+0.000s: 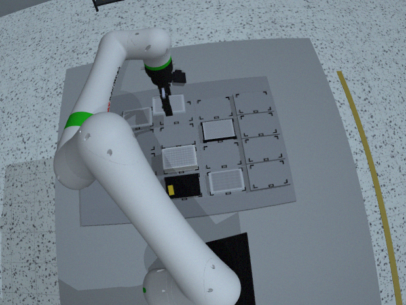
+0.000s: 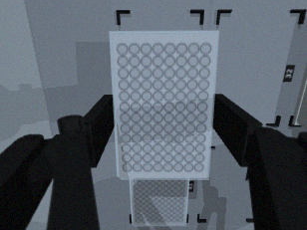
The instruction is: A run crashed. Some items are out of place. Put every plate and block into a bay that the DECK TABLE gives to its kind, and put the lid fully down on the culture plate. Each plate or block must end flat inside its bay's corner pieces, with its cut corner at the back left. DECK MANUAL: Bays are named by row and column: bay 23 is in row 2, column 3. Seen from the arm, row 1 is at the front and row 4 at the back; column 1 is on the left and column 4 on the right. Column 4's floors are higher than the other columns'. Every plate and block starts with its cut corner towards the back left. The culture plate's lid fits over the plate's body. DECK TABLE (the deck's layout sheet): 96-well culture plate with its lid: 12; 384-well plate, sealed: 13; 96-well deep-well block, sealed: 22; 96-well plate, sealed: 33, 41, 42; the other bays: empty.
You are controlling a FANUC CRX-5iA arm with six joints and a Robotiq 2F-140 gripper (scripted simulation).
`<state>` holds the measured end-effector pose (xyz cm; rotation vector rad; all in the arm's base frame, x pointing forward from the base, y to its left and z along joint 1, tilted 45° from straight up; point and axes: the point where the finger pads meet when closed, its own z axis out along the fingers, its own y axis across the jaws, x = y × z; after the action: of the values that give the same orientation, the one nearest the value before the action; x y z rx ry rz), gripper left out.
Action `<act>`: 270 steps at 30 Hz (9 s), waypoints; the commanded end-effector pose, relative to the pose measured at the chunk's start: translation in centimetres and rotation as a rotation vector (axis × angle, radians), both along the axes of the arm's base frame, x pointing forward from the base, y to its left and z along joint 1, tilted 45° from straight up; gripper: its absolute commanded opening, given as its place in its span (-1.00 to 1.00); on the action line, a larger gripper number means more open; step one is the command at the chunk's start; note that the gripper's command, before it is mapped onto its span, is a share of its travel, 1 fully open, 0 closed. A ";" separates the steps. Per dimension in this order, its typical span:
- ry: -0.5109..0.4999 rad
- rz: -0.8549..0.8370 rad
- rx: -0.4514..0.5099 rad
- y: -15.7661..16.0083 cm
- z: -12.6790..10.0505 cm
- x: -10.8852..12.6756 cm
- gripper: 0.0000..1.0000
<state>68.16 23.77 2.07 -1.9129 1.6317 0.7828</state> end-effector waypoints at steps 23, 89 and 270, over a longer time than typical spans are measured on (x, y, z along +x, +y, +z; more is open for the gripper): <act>-0.003 -0.001 0.000 -1.2 -1.8 0.3 -0.80; -0.003 -0.001 0.000 2.2 -5.0 -0.2 -0.80; -0.003 -0.001 0.000 2.8 -5.7 -0.3 -0.80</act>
<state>67.79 26.71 -3.70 -1.9130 1.6310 0.7820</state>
